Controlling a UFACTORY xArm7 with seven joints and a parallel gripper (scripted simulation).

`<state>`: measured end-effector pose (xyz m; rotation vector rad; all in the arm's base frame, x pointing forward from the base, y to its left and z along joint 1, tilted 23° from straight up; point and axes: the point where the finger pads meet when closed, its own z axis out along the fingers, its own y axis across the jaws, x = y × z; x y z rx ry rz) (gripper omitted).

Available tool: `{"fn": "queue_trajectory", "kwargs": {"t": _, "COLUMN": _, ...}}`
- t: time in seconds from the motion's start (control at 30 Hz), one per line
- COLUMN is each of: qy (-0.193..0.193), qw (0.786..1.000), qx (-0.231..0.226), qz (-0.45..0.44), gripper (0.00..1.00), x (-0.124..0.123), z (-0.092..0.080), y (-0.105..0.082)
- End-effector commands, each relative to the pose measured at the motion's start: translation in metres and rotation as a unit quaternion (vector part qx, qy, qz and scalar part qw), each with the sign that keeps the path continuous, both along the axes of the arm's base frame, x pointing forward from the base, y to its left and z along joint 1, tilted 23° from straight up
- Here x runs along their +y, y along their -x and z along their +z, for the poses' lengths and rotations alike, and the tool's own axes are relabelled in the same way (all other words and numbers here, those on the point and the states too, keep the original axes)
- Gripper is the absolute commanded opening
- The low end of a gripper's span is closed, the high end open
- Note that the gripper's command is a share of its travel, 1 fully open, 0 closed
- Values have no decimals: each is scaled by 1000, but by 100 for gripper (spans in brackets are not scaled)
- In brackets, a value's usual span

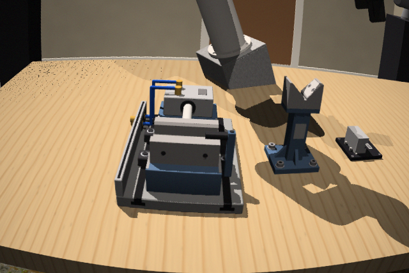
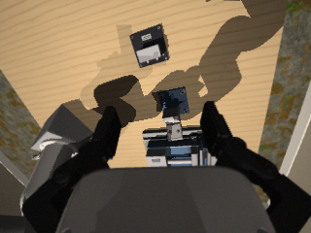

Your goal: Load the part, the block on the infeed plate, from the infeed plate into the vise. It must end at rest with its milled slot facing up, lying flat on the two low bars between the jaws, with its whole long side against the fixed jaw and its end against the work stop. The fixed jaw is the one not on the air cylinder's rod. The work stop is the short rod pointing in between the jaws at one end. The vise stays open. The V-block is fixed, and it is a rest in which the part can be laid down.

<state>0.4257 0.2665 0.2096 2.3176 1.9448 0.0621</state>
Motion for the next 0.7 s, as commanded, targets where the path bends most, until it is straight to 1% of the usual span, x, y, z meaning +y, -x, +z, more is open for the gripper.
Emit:
{"fn": "queue_trajectory", "kwargs": {"t": 0.0, "qy": 14, "qw": 1000, "qx": -4, "qz": 3, "gripper": 100, "x": 3, "z": -3, "y": 0}}
{"fn": "queue_trajectory", "kwargs": {"t": 0.3, "qy": 14, "qw": 1000, "qx": -4, "qz": 3, "gripper": 100, "x": 3, "z": -3, "y": 0}}
{"fn": "queue_trajectory", "kwargs": {"t": 0.37, "qy": 65, "qw": 997, "qx": -6, "qz": 33, "gripper": 100, "x": 10, "z": -31, "y": 12}}
{"fn": "queue_trajectory", "kwargs": {"t": 0.67, "qy": 65, "qw": 997, "qx": -6, "qz": 33, "gripper": 100, "x": 10, "z": -31, "y": 12}}
